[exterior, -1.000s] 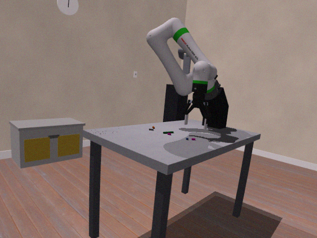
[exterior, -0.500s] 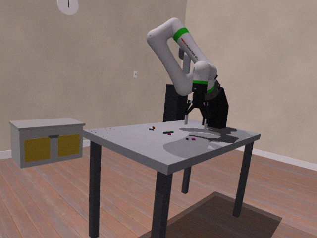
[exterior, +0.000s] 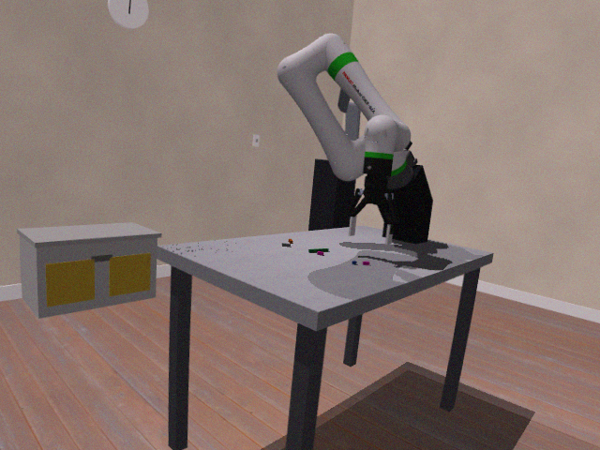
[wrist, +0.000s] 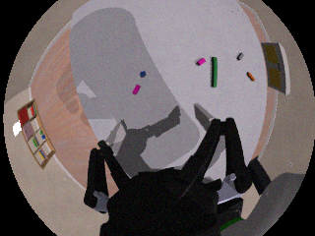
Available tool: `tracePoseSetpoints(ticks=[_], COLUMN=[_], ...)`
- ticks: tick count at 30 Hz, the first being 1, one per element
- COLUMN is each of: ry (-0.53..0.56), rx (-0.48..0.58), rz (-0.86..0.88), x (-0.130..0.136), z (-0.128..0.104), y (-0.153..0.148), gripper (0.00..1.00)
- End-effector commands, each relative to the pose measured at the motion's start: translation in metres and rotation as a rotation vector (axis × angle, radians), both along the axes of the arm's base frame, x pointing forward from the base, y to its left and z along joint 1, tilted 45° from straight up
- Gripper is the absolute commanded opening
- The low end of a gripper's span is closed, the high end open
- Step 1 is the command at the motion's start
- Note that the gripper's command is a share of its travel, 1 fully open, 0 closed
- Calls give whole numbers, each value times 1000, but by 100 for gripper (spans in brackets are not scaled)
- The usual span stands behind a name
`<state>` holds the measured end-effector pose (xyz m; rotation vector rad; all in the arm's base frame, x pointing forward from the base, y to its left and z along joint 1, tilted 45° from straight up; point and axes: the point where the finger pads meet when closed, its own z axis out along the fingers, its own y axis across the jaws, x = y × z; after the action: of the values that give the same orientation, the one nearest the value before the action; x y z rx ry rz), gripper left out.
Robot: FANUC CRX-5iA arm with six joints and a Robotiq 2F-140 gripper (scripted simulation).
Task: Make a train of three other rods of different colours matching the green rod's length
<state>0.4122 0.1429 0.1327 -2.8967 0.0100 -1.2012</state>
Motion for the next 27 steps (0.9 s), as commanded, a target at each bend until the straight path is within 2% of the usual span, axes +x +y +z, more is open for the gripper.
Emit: tracePoseSetpoints(ticks=[1, 5, 7, 9, 11, 22, 27], ry=[8, 56, 56, 72, 74, 11, 1], rx=[13, 130, 130, 214, 260, 536, 556], rz=[-18, -158, -158, -246, -291, -536, -553], x=[2, 13, 13, 18, 20, 27, 27], z=[-1, -3, -3, -2, -1, 23, 26], y=[-6, -55, -55, -85, -100, -190, -197], gripper=[100, 100, 100, 100, 100, 100, 100])
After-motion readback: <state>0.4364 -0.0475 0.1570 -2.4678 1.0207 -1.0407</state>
